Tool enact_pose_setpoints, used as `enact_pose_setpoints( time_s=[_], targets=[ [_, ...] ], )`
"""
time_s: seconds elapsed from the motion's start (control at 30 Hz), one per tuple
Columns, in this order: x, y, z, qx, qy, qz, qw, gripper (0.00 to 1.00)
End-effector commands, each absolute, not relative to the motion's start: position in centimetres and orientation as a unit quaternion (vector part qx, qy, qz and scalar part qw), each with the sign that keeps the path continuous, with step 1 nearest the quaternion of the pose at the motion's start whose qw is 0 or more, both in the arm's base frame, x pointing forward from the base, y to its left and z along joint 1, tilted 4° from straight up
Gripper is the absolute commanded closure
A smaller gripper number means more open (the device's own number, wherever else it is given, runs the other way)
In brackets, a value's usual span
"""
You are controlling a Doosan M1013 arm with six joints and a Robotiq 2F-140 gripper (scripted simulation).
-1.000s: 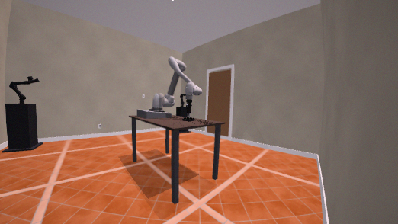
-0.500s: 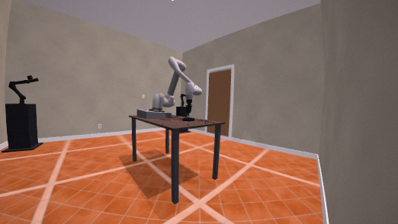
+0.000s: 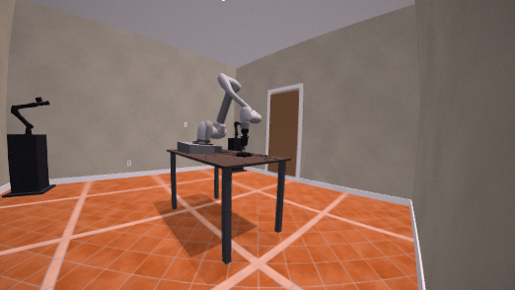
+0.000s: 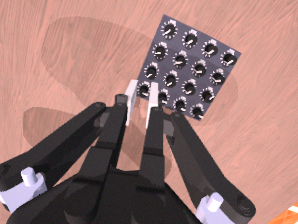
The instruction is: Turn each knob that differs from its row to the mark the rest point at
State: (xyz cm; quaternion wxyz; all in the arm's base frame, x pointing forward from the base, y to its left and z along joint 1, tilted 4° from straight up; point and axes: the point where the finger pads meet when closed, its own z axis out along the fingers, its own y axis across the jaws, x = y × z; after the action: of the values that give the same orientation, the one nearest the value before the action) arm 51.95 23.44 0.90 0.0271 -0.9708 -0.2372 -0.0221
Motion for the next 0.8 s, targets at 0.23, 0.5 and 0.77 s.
enact_pose_setpoints(
  time_s=[0.23,0.5,0.77],
  targets=[
    [51.95,23.44,0.91,-0.971,-0.237,-0.022,0.027,0.88],
    [51.95,23.44,0.93,-0.971,-0.237,-0.022,0.027,0.88],
    [51.92,23.39,1.68,-0.971,-0.237,-0.022,0.027,0.88]
  ],
)
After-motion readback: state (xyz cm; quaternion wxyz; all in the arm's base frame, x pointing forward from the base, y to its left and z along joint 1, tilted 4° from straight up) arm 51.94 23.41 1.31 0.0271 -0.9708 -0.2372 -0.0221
